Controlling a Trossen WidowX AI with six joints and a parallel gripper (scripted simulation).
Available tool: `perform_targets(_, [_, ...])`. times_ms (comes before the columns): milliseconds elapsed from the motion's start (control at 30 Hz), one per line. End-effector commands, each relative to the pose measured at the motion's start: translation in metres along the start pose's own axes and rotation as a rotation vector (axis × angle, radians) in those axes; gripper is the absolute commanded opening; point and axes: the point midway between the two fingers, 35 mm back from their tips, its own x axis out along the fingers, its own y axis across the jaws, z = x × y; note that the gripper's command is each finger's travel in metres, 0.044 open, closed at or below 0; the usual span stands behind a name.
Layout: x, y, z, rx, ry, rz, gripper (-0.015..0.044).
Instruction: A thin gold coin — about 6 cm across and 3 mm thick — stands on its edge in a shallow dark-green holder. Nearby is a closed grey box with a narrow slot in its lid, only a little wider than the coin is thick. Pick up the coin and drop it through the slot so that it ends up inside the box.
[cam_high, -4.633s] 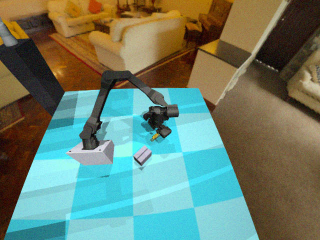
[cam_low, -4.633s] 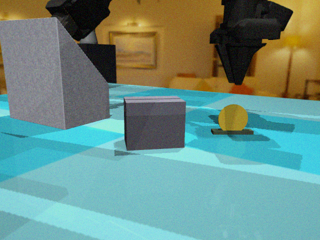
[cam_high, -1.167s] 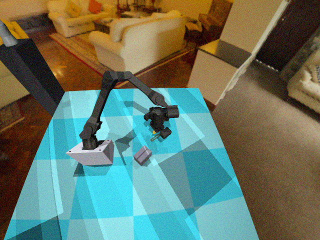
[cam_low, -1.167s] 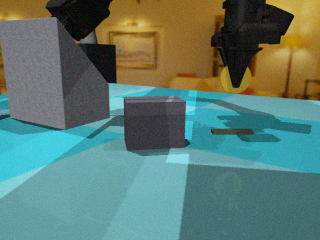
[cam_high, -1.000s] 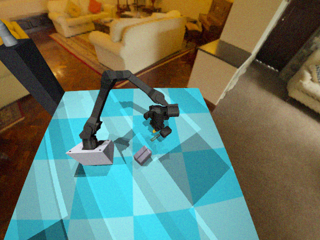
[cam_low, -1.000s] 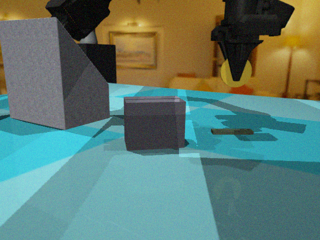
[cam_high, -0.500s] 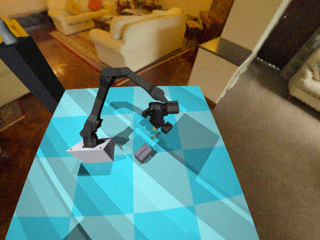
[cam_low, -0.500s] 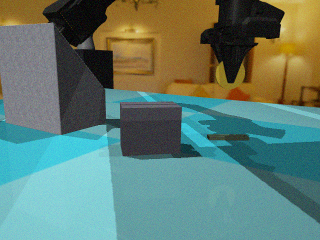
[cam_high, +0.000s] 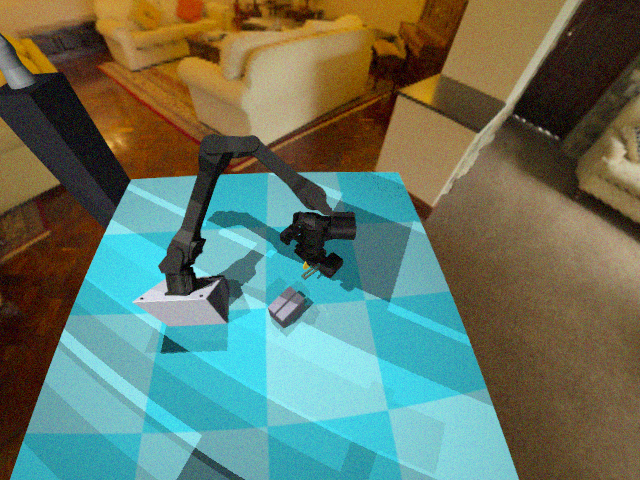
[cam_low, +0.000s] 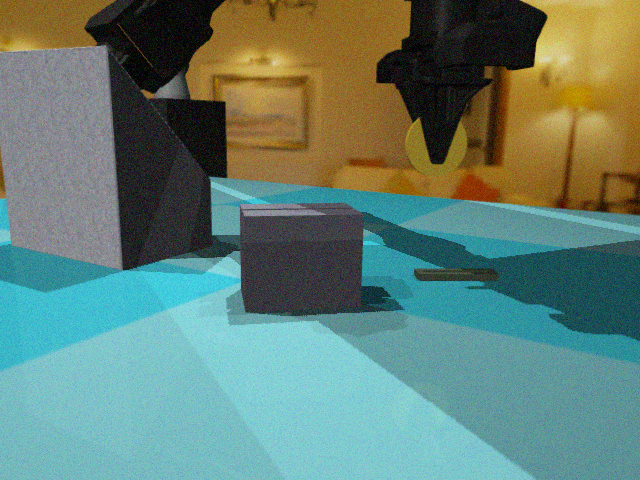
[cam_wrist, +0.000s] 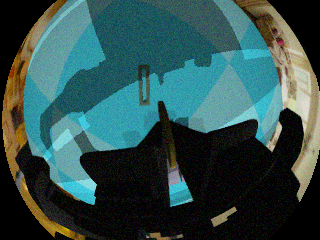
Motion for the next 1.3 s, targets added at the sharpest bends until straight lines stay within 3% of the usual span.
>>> perform_targets(0, [0.002, -0.006, -0.012, 0.001, 0.008, -0.001, 0.0])
perform_targets(1267, [0.002, -0.025, -0.108, 0.003, 0.009, 0.004, 0.0])
